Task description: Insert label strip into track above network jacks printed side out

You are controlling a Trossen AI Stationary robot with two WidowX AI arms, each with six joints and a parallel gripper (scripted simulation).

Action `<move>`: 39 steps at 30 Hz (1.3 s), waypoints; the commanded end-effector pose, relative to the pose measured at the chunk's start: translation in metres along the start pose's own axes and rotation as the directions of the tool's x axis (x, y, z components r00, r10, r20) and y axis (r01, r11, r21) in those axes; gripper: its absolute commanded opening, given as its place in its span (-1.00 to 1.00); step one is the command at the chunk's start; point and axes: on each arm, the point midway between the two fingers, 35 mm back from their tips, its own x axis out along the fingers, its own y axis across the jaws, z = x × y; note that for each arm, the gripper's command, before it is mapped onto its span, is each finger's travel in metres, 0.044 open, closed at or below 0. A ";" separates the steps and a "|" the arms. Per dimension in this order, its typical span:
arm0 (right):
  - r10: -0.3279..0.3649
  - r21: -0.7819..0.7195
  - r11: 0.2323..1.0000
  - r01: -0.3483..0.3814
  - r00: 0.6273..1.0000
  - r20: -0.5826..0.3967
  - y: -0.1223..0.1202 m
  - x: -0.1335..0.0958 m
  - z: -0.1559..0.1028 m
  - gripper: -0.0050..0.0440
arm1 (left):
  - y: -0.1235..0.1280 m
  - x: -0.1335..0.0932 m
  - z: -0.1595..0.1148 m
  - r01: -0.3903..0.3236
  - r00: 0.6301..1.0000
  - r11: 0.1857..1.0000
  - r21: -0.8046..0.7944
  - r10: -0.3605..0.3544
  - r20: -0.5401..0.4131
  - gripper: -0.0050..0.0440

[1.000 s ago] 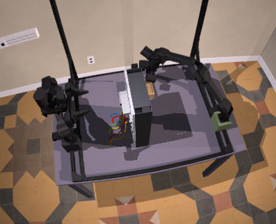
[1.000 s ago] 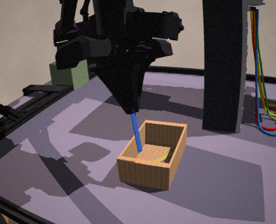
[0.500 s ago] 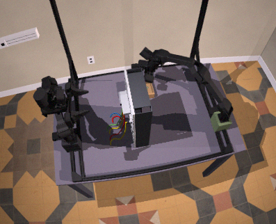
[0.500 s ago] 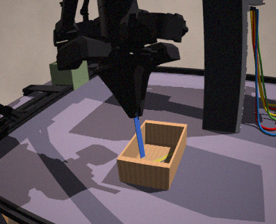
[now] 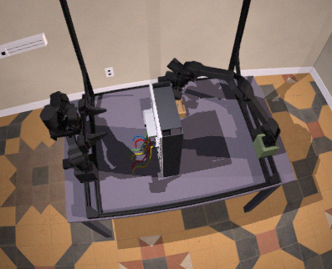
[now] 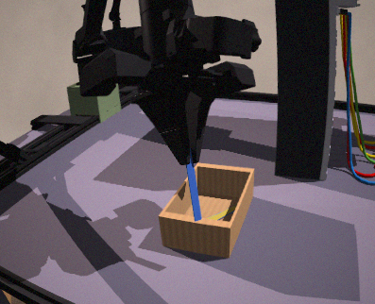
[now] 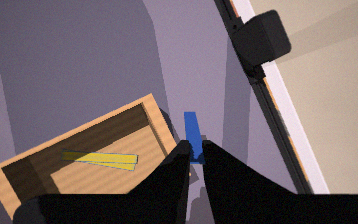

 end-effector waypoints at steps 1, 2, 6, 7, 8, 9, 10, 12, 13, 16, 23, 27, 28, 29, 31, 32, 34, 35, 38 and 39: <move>0.001 -0.009 1.000 -0.001 1.000 0.002 0.001 0.000 0.003 1.00 | -0.006 -0.020 0.013 0.033 0.998 0.999 0.031 -0.034 0.055 -1.00; 0.001 -0.009 1.000 -0.001 1.000 0.002 0.001 0.000 0.003 1.00 | -0.006 -0.020 0.014 0.037 0.998 0.999 0.039 -0.039 0.058 -1.00; 0.001 -0.009 1.000 -0.001 1.000 0.002 0.001 0.000 0.003 1.00 | -0.007 -0.019 0.016 0.054 0.996 0.996 0.071 -0.059 0.071 -1.00; 0.001 -0.009 1.000 -0.001 1.000 0.002 0.001 0.000 0.003 1.00 | -0.007 -0.019 0.017 0.058 0.995 0.995 0.079 -0.064 0.074 -1.00; 0.001 -0.009 1.000 -0.001 1.000 0.002 0.001 0.000 0.003 1.00 | -0.007 -0.018 0.017 0.062 0.995 0.994 0.088 -0.069 0.078 -1.00; 0.001 -0.009 1.000 -0.001 1.000 0.002 0.001 0.000 0.003 1.00 | -0.007 -0.018 0.018 0.066 0.994 0.993 0.096 -0.074 0.081 -1.00; 0.001 -0.009 1.000 -0.001 1.000 0.002 0.001 0.000 0.003 1.00 | -0.007 -0.018 0.019 0.070 0.993 0.992 0.105 -0.079 0.085 -1.00; 0.001 -0.009 1.000 -0.001 1.000 0.002 0.001 0.000 0.003 1.00 | -0.007 -0.017 0.020 0.078 0.992 0.989 0.122 -0.090 0.092 -1.00; 0.001 -0.009 1.000 -0.001 1.000 0.002 0.001 0.000 0.003 1.00 | -0.007 -0.017 0.020 0.082 0.991 0.988 0.131 -0.095 0.096 -1.00; 0.001 -0.009 1.000 -0.001 1.000 0.002 0.001 0.000 0.003 1.00 | -0.007 -0.017 0.021 0.086 0.990 0.986 0.140 -0.100 0.099 -1.00; 0.001 -0.009 1.000 -0.001 1.000 0.002 0.001 0.000 0.003 1.00 | -0.007 -0.015 0.025 0.111 0.982 0.972 0.208 -0.139 0.126 -1.00; 0.001 -0.009 1.000 -0.001 1.000 0.002 0.001 0.000 0.003 1.00 | -0.008 -0.015 0.028 0.123 0.977 0.961 0.248 -0.162 0.141 -1.00; 0.001 -0.009 1.000 -0.001 1.000 0.002 0.001 0.000 0.003 1.00 | -0.008 -0.015 0.029 0.126 0.975 0.958 0.259 -0.167 0.145 -1.00; 0.001 -0.009 1.000 -0.001 1.000 0.002 0.001 0.000 0.003 1.00 | -0.008 -0.015 0.029 0.129 0.974 0.955 0.269 -0.173 0.149 -1.00; 0.001 -0.009 1.000 -0.001 1.000 0.002 0.001 0.000 0.003 1.00 | -0.008 -0.014 0.030 0.133 0.970 0.948 0.289 -0.184 0.157 -1.00; 0.001 -0.009 1.000 -0.001 1.000 0.002 0.001 0.000 0.003 1.00 | -0.008 -0.014 0.030 0.133 0.970 0.948 0.289 -0.184 0.157 -1.00; 0.001 -0.009 1.000 -0.001 1.000 0.002 0.001 0.000 0.003 1.00 | -0.008 -0.014 0.031 0.136 0.969 0.944 0.299 -0.190 0.161 -1.00; 0.001 -0.009 1.000 -0.001 1.000 0.002 0.001 0.000 0.003 1.00 | -0.008 -0.014 0.032 0.138 0.967 0.941 0.309 -0.196 0.165 -1.00; 0.001 -0.009 1.000 -0.001 1.000 0.002 0.001 0.000 0.003 1.00 | -0.008 -0.014 0.033 0.143 0.961 0.930 0.339 -0.212 0.176 -1.00; 0.001 -0.009 1.000 -0.001 1.000 0.002 0.001 0.000 0.003 1.00 | -0.008 -0.014 0.034 0.145 0.959 0.926 0.349 -0.218 0.180 -1.00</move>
